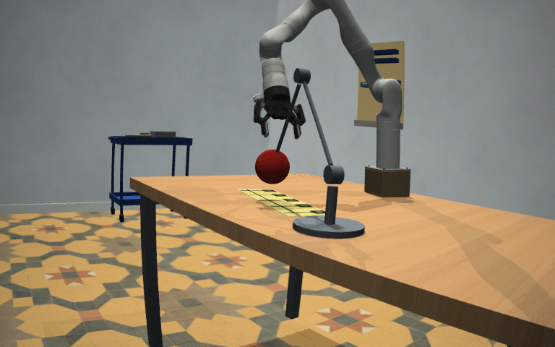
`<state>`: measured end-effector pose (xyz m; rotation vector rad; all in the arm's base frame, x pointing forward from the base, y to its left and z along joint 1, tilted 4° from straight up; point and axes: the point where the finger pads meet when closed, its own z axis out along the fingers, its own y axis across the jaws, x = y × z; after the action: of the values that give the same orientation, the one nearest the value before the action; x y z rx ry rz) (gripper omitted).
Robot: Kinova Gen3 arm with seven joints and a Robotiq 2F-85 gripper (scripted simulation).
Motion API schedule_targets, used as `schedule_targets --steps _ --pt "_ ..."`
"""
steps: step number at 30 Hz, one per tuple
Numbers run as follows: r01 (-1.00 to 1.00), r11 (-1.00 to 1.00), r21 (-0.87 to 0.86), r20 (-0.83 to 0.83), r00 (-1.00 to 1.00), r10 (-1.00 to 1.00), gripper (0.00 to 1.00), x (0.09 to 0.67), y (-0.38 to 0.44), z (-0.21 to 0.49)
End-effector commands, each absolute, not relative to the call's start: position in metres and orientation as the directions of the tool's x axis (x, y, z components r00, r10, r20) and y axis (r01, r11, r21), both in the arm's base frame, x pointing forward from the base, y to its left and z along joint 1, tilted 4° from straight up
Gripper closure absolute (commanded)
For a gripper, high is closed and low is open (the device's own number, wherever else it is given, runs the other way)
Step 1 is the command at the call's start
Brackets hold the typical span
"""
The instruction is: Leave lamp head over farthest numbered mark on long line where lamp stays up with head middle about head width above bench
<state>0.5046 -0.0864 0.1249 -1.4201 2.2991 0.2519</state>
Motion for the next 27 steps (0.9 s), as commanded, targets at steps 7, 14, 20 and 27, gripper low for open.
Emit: schedule_targets --steps 7,14,20,27 --pt "-0.887 0.457 -0.069 -0.447 -0.382 -0.809 0.0 0.5051 -0.0839 0.1243" --pt "-0.886 0.458 -0.069 -0.446 -0.383 -0.809 1.0 0.5051 -0.0847 0.1248" --pt "-0.886 0.459 -0.069 -0.445 -0.385 -0.809 1.0 0.5051 -0.0856 0.1253" --pt "-0.885 0.46 -0.069 -0.445 -0.386 -0.808 1.0 0.5051 -0.0862 0.1257"
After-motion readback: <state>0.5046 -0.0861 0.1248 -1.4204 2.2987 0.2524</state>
